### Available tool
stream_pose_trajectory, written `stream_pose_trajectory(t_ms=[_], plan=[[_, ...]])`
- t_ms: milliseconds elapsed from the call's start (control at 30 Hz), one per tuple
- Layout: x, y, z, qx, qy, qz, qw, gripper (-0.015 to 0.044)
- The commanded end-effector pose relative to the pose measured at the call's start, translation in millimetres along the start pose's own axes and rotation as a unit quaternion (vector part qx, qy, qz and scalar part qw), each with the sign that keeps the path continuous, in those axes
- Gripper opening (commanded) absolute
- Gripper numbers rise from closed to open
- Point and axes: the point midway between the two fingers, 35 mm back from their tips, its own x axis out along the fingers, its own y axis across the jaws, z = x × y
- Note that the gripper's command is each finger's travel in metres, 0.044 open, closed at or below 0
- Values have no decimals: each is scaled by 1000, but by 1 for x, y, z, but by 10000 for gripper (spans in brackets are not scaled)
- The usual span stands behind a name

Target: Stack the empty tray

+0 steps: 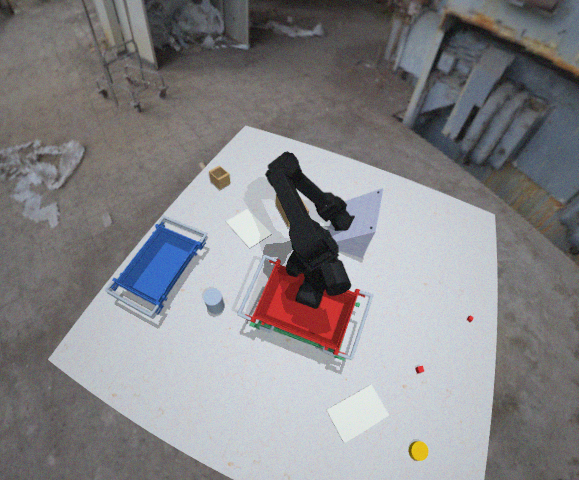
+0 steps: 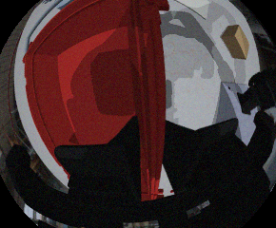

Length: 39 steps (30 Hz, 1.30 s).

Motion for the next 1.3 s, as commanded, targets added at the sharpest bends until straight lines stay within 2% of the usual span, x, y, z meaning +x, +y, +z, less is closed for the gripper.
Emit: stream_pose_trajectory(t_ms=[0, 967, 1267], plan=[[5, -4, -1, -6, 2, -14, 1000, 0], [1, 0, 0, 0, 0, -1, 1000, 0], [12, -7, -3, -6, 2, -13, 1000, 0]])
